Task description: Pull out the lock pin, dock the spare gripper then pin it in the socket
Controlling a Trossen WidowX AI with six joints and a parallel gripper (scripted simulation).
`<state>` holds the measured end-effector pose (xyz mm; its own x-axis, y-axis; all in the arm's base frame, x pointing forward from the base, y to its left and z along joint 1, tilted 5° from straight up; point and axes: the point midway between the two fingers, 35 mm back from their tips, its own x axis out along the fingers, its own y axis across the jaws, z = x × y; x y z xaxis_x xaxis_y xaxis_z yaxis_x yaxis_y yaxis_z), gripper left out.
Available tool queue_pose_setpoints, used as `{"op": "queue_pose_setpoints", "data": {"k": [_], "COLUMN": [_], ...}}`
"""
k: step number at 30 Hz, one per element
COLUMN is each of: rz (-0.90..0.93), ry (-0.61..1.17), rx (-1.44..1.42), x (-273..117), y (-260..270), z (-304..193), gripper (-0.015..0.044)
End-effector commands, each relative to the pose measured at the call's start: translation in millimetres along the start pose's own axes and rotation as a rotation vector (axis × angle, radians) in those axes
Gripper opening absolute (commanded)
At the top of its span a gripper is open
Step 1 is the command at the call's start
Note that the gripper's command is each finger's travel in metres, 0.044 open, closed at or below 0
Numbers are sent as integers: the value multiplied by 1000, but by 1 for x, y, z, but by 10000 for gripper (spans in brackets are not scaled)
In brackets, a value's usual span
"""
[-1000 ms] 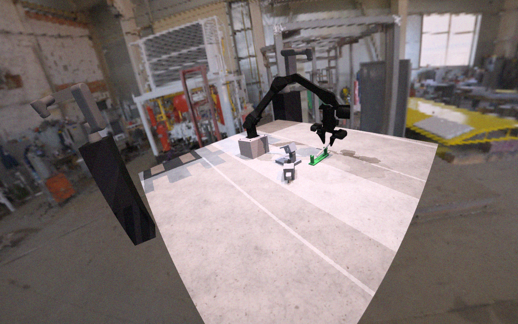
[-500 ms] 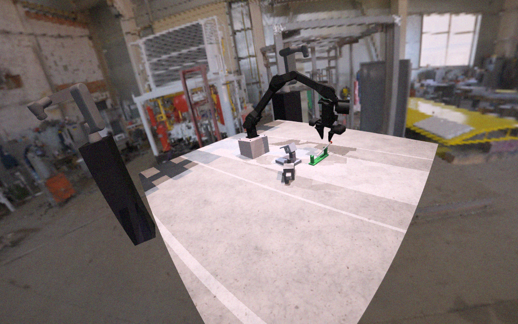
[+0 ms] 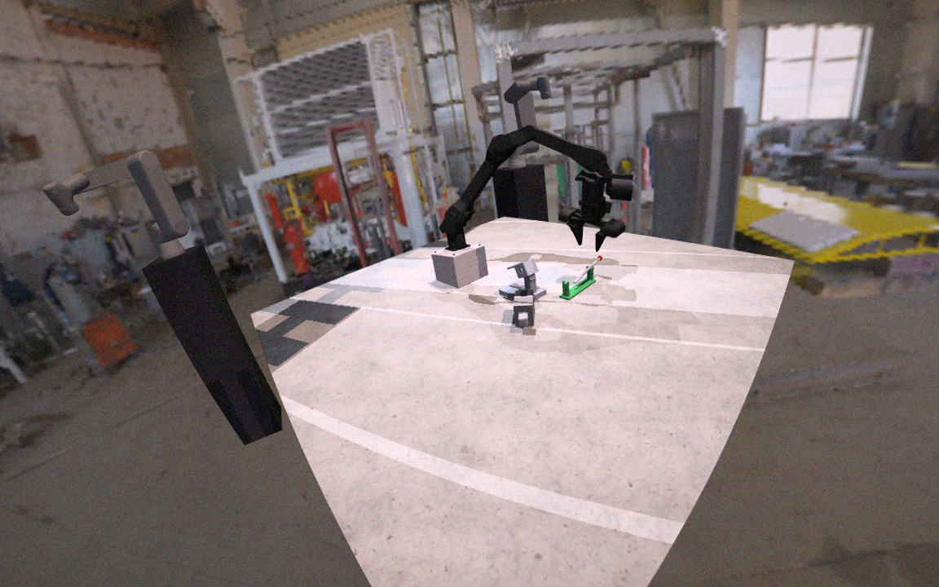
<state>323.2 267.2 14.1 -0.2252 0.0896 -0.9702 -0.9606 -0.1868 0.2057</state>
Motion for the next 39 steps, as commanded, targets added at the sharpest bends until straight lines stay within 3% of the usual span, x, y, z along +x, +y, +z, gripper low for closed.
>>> {"op": "queue_pose_setpoints", "data": {"k": [1, 6, 15, 23, 39], "rz": [-5, -138, -159, -158, -158], "ry": [-2, -46, -50, -51, -51], "rx": [-2, -52, -60, -59, -59], "x": [-1, -58, -67, 0, 21], "y": [-1, -10, -10, -21, -25], "z": [-2, -46, -53, -59, -60], "gripper": [305, 180, 180, 180, 180]}}
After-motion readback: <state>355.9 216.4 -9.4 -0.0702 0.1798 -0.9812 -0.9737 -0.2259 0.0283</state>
